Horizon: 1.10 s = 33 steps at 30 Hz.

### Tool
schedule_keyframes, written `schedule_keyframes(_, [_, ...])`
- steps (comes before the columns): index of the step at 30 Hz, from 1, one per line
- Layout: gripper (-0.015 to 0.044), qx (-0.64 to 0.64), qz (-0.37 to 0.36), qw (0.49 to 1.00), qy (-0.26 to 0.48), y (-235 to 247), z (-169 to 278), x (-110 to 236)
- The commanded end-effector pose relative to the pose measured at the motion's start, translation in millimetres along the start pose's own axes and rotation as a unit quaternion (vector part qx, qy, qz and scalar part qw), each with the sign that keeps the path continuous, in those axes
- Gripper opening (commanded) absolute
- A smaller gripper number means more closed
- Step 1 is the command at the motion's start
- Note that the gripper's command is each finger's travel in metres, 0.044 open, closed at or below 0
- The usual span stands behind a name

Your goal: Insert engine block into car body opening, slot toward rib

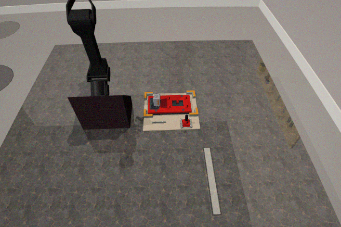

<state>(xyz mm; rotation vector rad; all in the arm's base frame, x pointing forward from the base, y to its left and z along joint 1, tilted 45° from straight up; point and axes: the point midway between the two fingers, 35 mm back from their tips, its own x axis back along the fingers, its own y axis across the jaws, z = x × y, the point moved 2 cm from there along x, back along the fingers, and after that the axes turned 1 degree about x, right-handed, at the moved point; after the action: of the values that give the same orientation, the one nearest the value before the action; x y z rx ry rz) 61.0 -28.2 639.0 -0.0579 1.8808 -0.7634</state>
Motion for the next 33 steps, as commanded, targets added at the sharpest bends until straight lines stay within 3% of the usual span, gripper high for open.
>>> schedule_keyframes(1, [0.044,0.015,-0.027,0.999,-0.014,24,-16,-4])
schedule_keyframes(18, [0.044,0.071,-0.142,0.987,-0.036,120,-47,-17])
schedule_keyframes(33, [0.044,0.091,-0.239,0.967,-0.007,196,-34,-20])
